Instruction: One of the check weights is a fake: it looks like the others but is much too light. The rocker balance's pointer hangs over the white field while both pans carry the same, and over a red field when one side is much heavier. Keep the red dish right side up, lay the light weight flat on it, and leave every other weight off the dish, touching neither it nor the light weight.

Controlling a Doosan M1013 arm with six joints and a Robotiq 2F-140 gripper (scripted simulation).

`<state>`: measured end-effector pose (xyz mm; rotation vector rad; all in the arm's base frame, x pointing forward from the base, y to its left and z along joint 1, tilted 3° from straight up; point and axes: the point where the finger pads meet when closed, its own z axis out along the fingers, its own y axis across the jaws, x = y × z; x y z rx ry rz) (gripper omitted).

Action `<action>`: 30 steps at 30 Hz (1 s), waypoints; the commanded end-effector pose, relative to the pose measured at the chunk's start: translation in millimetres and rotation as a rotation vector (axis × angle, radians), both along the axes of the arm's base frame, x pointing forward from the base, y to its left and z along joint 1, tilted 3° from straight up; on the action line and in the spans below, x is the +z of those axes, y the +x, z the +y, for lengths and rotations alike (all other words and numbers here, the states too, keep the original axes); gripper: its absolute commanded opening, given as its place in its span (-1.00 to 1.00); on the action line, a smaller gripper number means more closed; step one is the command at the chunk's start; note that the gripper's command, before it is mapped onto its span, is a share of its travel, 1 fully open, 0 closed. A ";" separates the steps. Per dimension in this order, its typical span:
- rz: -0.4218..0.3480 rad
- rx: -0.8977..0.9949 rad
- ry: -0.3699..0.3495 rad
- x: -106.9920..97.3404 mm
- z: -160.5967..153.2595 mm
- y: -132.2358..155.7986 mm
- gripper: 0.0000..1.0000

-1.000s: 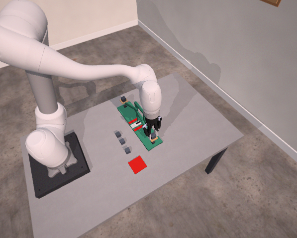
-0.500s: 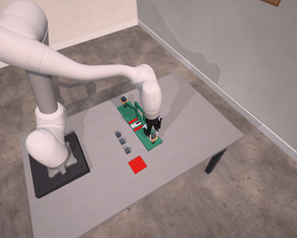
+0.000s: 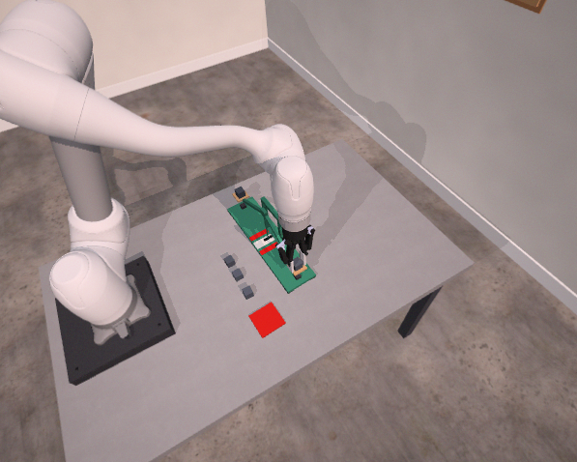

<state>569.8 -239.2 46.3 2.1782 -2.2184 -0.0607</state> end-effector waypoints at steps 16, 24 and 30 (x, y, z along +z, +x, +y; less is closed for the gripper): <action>0.000 0.000 0.000 0.1 0.0 0.0 -0.51; 0.000 0.000 0.000 0.1 0.0 0.0 -0.51; 0.000 0.000 0.000 0.1 0.0 0.0 -0.51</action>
